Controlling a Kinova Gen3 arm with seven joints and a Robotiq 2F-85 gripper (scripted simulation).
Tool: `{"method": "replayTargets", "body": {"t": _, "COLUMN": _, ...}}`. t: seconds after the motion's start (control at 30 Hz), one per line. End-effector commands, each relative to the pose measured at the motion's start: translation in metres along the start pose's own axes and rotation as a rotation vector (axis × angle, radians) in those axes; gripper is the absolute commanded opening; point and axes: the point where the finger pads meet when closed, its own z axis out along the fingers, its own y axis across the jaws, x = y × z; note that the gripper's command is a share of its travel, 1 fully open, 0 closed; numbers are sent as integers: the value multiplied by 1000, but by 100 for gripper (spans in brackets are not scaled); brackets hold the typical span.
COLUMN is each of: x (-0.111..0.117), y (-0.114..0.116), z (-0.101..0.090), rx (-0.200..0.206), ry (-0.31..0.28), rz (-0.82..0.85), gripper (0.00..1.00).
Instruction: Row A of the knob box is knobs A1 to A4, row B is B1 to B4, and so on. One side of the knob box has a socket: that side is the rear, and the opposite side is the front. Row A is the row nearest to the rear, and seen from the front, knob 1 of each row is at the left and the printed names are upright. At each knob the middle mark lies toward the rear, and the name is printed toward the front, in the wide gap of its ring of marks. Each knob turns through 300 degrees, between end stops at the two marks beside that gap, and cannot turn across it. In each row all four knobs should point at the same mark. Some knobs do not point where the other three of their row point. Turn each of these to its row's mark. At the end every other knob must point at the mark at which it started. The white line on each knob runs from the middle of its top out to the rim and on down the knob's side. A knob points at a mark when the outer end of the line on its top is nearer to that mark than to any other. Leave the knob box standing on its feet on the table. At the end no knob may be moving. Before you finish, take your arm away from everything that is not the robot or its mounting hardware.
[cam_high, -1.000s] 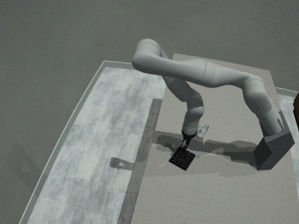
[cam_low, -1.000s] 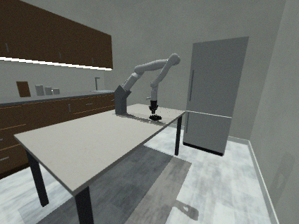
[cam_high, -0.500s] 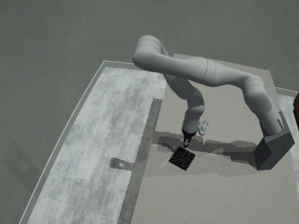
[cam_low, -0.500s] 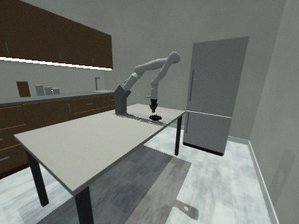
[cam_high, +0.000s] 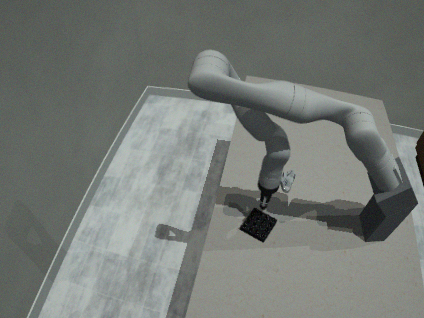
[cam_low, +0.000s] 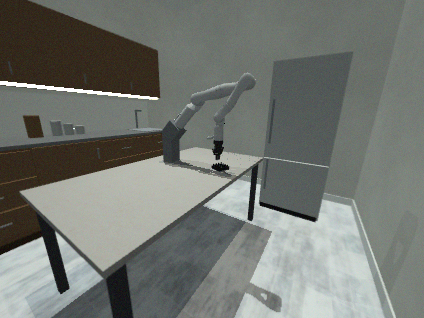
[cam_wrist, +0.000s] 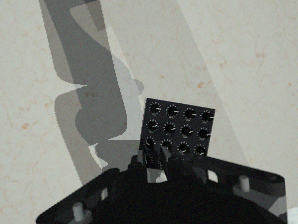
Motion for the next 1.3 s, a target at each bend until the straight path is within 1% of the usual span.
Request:
{"method": "replayTargets", "body": {"t": 0.0, "x": 0, "y": 0, "z": 0, "rx": 0, "ry": -1, "rz": 0, "gripper": 19}}
{"method": "replayTargets", "body": {"t": 0.7, "x": 0, "y": 0, "z": 1, "rx": 0, "ry": -1, "rz": -1, "gripper": 19}}
{"method": "replayTargets", "body": {"t": 1.27, "x": 0, "y": 0, "z": 14, "rx": 1, "ry": -1, "rz": -4, "gripper": 19}}
